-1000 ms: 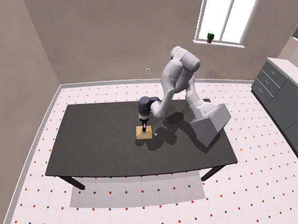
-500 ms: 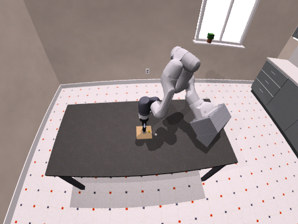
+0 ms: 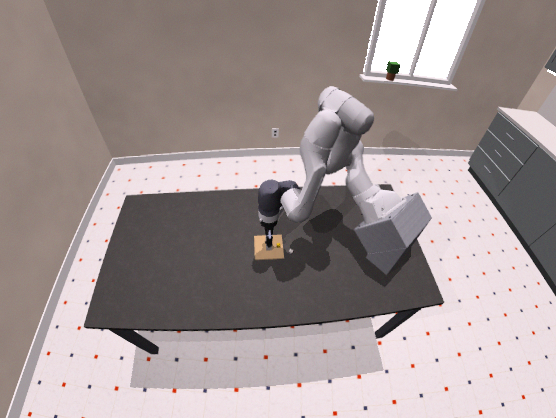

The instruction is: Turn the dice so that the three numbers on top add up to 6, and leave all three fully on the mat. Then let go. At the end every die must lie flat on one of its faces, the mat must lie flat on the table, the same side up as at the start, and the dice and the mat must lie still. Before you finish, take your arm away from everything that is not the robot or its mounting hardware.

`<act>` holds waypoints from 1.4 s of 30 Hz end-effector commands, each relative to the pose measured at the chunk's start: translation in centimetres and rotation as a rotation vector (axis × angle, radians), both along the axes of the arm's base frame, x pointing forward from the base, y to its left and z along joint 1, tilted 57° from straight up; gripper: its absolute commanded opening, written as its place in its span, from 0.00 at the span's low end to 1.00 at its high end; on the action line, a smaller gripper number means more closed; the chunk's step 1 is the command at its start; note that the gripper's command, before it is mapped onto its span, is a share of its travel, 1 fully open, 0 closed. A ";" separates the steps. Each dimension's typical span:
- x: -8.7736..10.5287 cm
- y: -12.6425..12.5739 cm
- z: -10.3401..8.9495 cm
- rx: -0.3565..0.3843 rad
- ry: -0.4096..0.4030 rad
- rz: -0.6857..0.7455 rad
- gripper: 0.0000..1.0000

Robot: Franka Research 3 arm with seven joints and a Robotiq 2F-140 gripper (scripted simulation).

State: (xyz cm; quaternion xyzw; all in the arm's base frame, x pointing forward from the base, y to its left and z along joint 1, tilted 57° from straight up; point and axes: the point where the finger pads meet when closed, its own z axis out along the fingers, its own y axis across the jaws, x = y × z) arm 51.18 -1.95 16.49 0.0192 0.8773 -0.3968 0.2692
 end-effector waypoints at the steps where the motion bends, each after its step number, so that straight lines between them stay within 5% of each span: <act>1: 0.0 0.0 -0.1 0.000 0.003 0.004 0.19; 12: -0.4 0.7 0.5 0.000 0.003 0.004 0.19; 27: -3.7 5.7 4.3 0.000 0.003 0.004 0.19; 36: -4.1 6.4 4.8 0.000 0.003 0.004 0.19; 37: -4.1 6.4 4.8 0.000 0.003 0.004 1.00; 42: -4.1 6.4 4.8 0.000 0.003 0.004 1.00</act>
